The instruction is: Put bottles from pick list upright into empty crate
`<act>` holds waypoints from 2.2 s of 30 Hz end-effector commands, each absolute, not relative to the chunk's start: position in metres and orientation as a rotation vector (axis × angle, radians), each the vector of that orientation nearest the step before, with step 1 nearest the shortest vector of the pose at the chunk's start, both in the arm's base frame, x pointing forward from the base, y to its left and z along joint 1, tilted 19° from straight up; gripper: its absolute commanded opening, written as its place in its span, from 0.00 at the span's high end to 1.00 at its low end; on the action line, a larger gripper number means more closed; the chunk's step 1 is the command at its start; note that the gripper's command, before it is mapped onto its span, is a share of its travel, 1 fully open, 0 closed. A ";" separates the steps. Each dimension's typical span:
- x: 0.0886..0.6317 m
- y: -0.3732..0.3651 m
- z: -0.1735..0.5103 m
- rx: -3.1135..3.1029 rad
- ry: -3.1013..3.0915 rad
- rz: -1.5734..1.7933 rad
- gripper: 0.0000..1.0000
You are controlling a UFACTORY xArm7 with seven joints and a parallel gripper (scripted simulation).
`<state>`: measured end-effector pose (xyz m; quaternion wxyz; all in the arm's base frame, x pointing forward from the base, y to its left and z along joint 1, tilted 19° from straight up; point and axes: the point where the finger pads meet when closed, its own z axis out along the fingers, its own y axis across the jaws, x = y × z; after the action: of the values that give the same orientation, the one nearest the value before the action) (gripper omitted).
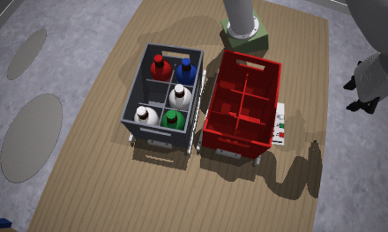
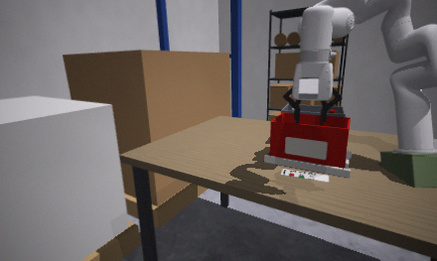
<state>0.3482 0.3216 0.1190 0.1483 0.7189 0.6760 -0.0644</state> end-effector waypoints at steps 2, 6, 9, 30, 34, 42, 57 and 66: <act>0.349 0.323 0.121 2.067 1.946 -0.178 0.35; 0.349 0.323 0.121 2.067 1.946 -0.178 0.35; 0.349 0.323 0.121 2.067 1.946 -0.178 0.35; 0.357 0.243 0.162 2.507 1.294 -0.056 0.35; 0.359 0.226 0.171 2.574 1.153 -0.032 0.35; 0.362 0.199 0.184 2.678 0.884 0.015 0.35; 0.368 0.141 0.214 2.808 0.329 0.107 0.35; 0.372 0.101 0.235 2.836 -0.019 0.162 0.35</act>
<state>0.3693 0.1207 0.2221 0.1526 0.9857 0.0565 0.0428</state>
